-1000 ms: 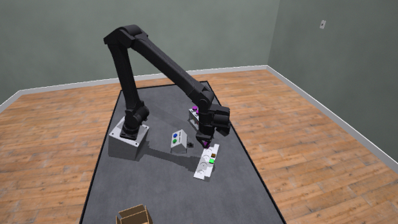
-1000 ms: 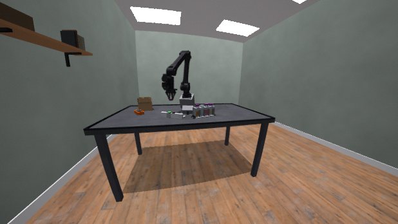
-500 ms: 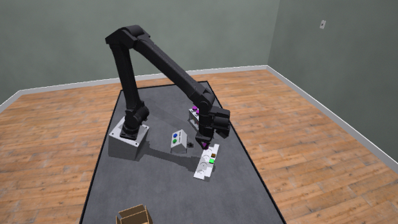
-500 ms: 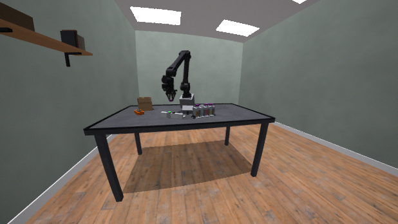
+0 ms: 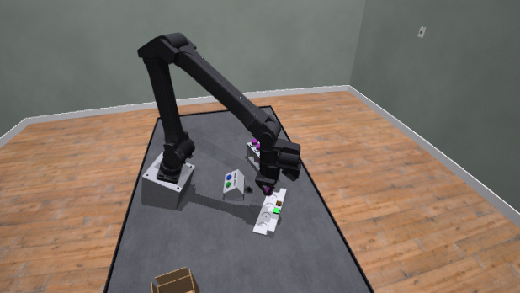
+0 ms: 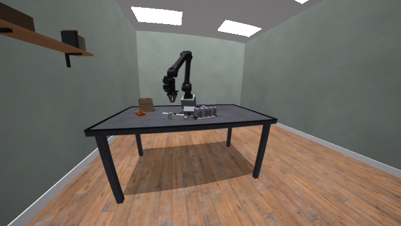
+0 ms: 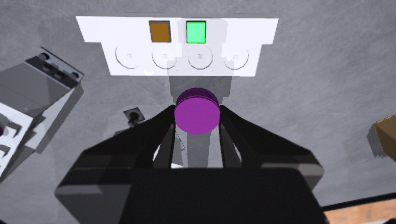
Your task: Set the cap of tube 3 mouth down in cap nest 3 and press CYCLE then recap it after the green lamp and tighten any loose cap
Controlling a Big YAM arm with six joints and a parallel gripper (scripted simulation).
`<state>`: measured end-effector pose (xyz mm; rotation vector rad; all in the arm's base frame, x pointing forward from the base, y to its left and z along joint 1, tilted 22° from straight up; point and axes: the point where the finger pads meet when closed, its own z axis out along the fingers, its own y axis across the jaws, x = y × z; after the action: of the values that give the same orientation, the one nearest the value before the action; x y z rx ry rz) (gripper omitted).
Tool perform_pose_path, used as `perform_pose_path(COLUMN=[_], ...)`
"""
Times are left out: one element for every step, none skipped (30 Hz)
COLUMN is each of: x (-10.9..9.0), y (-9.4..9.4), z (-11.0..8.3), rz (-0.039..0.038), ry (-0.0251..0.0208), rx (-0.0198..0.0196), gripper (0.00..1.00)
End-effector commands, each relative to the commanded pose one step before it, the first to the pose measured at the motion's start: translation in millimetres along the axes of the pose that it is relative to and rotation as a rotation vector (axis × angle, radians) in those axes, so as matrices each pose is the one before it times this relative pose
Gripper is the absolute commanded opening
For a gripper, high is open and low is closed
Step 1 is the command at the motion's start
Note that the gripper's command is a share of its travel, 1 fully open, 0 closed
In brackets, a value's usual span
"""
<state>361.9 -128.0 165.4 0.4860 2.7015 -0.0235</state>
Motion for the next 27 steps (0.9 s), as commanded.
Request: perform_pose_path(x=[-10.56, 0.00, 0.00, 0.00, 0.00, 0.00, 0.00, 0.00, 0.00, 0.00, 16.20, 1.72, 1.05, 0.37, -0.33, 0.00, -1.04, -0.37, 0.00, 0.00, -0.10, -3.45, -0.26, -4.16, -4.26, -0.03, -4.51], y=[-1.63, 0.00, 0.00, 0.00, 0.00, 0.00, 0.00, 0.00, 0.00, 0.00, 11.55, 8.05, 8.17, 8.23, 8.26, -0.02, 8.19, 8.60, 0.00, 0.00, 9.00, 7.45, -0.16, 7.12, 7.09, 0.01, 7.10], z=[-10.04, 0.00, 0.00, 0.00, 0.00, 0.00, 0.00, 0.00, 0.00, 0.00, 1.65, 0.03, 0.02, 0.02, 0.02, 0.00, 0.01, 4.31, 0.00, 0.00, 6.67, -0.93, -1.01, -1.34, 0.42, -0.08, 1.77], rz=[0.00260, 0.00000, 0.00000, 0.00000, 0.00000, 0.00000, 0.00000, 0.00000, 0.00000, 0.00000, -0.10369, -0.08321, -0.08322, -0.08193, -0.04682, -0.03767, -0.06850, -0.05671, 0.00000, 0.00000, -0.12563, -0.06892, -0.01450, -0.08337, -0.05114, -0.03246, -0.06839], ry=[-0.02538, 0.00000, 0.00000, 0.00000, 0.00000, 0.00000, 0.00000, 0.00000, 0.00000, 0.00000, 0.02118, -0.00001, -0.00003, -0.00008, -0.00070, 0.00054, -0.00048, 0.00960, 0.00000, 0.00000, 0.02121, -0.00477, -0.00075, -0.00376, -0.00152, 0.00209, 0.00311], rx=[0.00107, 0.00000, 0.00000, 0.00000, 0.00000, 0.00000, 0.00000, 0.00000, 0.00000, 0.00000, -0.00253, -0.00021, -0.00021, -0.00012, 0.00243, -0.00275, 0.00083, -0.00297, 0.00000, 0.00000, -0.01128, 0.00309, 0.00057, 0.00284, 0.00220, -0.00236, -0.00153], gripper=[0.00, 0.00, 0.00, 0.00, 0.00, 0.00, 0.00, 0.00, 0.00, 0.00, 0.00, 0.00, 0.00, 0.00, 0.00, 0.00, 0.00, 0.00, 0.00, 0.00, 0.00, 0.00, 0.00, 0.00, 0.00, 0.00, 0.00])
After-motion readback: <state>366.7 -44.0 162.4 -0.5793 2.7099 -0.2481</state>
